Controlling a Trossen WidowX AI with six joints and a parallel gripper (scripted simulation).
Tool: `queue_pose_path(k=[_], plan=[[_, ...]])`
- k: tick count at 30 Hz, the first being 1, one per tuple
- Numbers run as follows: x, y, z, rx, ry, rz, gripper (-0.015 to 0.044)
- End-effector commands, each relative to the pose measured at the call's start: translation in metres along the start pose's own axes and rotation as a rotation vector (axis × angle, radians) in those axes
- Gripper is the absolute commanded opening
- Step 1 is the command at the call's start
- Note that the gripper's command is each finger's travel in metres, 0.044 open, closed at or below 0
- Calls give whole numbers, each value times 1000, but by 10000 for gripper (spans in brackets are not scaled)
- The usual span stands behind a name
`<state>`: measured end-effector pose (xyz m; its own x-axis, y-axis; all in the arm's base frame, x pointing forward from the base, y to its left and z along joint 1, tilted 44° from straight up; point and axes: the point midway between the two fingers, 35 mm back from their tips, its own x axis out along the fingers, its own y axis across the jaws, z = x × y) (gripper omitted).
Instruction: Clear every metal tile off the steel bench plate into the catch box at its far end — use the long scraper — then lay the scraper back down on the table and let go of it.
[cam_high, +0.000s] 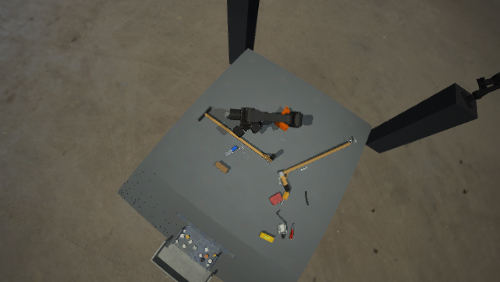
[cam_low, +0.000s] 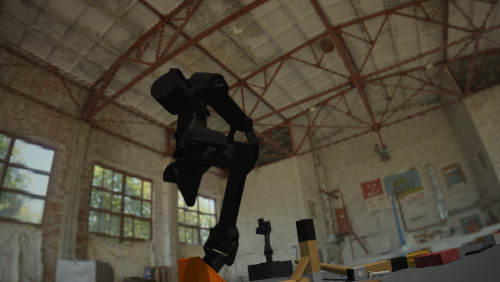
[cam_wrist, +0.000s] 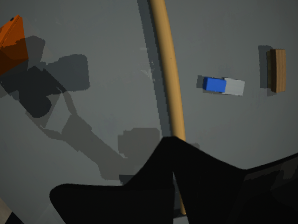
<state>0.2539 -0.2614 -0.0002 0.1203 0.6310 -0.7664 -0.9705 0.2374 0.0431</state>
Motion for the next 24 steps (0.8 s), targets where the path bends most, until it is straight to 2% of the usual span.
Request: queue_pose_path(k=[1,11,24], plan=[[2,12,-10,-43,-14,14,0],[8,26,-23,-108,-36,24,0],[39,21,-25,-108,-35,22,0]])
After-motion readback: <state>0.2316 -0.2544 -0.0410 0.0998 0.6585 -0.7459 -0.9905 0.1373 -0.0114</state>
